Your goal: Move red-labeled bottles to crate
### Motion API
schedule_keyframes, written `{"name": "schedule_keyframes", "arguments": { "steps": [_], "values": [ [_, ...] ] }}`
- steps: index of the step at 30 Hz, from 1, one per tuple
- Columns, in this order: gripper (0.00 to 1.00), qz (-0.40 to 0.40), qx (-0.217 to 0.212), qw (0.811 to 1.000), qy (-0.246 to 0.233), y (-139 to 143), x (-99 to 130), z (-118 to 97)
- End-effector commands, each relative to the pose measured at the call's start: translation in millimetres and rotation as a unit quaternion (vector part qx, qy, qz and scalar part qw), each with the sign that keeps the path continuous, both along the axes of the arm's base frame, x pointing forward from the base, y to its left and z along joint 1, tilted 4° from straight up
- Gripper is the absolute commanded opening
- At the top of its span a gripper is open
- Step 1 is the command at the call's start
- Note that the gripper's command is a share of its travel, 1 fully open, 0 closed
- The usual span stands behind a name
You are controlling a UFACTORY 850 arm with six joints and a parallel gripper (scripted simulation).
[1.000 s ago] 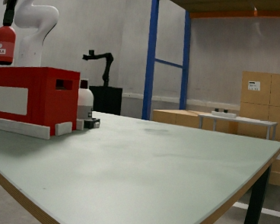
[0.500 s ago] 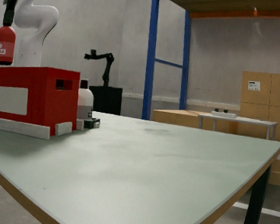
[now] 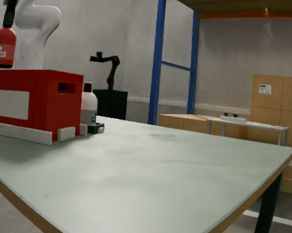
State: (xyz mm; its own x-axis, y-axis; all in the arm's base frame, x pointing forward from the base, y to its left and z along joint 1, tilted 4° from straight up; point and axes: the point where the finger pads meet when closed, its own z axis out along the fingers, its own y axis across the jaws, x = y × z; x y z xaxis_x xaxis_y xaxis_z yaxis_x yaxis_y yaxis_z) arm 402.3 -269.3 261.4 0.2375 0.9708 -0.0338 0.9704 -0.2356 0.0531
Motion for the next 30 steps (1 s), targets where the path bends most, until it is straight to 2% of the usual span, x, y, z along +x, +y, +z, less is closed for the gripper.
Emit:
{"name": "schedule_keyframes", "arguments": {
  "steps": [1, 30],
  "values": [
    [0.00, 0.000, 0.000, 1.000, -0.001, 0, 1, 0],
    [0.00, 0.000, 0.000, 1.000, -0.001, -1, 1, -12]
  ]
}}
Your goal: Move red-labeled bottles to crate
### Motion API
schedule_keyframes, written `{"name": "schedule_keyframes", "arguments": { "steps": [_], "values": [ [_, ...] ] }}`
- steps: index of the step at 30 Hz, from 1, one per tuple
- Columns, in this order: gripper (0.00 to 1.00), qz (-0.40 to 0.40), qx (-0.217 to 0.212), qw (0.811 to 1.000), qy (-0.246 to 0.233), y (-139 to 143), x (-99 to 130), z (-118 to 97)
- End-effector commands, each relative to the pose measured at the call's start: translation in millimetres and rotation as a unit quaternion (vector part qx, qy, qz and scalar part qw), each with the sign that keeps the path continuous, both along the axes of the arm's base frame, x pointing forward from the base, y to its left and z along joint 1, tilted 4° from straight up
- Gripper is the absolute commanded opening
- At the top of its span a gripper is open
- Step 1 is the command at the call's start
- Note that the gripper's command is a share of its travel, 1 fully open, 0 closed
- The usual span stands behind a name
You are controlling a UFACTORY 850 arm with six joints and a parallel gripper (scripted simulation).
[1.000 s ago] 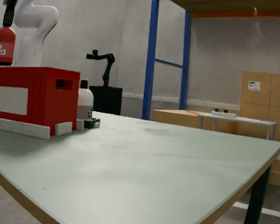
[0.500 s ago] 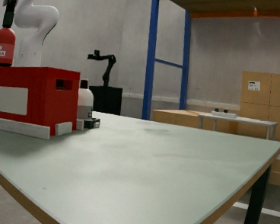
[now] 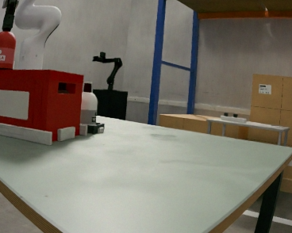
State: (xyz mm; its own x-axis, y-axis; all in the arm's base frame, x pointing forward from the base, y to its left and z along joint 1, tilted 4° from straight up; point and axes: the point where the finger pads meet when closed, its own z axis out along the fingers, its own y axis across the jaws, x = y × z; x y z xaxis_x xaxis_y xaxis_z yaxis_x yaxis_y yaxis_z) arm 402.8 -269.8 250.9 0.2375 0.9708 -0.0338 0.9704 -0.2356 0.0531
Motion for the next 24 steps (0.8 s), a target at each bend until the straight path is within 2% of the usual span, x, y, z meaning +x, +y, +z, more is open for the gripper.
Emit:
{"name": "schedule_keyframes", "arguments": {
  "steps": [1, 24],
  "values": [
    [0.00, 0.000, 0.000, 1.000, -0.001, 0, 1, -2],
    [0.00, 0.000, 0.000, 1.000, -0.001, -1, 1, -19]
  ]
}}
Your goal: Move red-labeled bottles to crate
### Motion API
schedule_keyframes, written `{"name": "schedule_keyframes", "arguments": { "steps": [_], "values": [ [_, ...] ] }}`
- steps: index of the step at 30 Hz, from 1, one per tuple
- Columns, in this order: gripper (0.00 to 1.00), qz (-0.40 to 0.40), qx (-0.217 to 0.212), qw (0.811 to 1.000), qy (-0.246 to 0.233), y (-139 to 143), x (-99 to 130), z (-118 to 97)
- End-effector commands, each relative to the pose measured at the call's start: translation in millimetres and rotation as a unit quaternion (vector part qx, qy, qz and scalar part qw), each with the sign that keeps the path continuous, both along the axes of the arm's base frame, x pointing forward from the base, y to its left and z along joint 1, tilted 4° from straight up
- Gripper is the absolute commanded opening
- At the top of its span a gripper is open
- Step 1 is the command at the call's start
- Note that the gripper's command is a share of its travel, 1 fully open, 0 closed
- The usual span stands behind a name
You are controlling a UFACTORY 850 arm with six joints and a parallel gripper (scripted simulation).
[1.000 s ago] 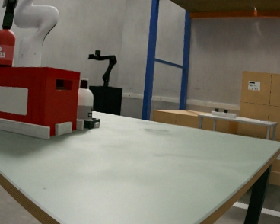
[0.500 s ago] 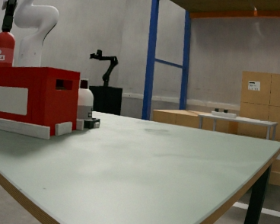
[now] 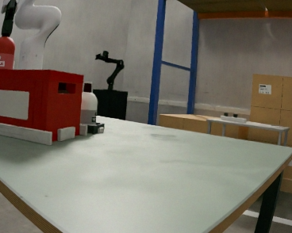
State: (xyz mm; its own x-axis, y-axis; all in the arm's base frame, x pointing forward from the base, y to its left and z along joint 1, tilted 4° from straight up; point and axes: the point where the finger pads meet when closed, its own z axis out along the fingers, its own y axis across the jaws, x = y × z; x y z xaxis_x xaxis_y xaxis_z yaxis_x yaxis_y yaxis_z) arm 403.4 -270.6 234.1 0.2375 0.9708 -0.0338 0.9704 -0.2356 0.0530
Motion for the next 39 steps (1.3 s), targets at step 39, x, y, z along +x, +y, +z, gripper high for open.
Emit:
{"name": "schedule_keyframes", "arguments": {
  "steps": [39],
  "values": [
    [0.00, 0.000, -0.001, 1.000, -0.001, -2, 2, -40]
  ]
}}
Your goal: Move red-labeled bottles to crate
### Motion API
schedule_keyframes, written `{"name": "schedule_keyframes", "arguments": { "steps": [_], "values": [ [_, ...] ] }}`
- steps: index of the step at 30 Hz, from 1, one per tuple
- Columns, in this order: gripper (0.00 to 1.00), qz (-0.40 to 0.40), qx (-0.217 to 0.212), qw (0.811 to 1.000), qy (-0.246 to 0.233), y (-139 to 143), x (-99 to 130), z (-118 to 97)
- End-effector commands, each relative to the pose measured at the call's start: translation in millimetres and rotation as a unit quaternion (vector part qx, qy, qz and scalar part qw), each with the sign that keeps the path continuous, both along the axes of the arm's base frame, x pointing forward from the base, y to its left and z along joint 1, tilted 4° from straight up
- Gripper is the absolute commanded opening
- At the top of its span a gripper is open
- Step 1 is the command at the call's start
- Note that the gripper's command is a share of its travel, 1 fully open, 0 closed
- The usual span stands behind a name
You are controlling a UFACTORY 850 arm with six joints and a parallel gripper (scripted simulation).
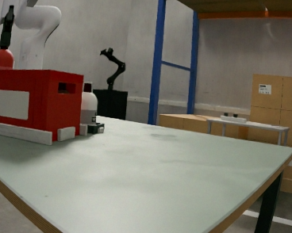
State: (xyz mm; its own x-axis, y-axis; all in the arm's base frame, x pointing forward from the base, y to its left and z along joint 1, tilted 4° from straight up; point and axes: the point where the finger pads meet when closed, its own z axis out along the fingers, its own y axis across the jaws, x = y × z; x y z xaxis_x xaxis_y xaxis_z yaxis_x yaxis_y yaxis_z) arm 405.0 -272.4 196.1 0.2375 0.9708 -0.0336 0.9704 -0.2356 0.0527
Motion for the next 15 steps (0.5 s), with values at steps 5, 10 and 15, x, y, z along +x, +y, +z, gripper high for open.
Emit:
{"name": "schedule_keyframes", "arguments": {
  "steps": [5, 10, 15],
  "values": [
    [0.00, 0.000, -0.001, 1.000, -0.001, -1, 1, -8],
    [0.00, 0.000, -0.001, 1.000, -0.001, -1, 1, -14],
    [0.00, 0.000, -0.001, 1.000, -0.001, -1, 2, -19]
  ]
}}
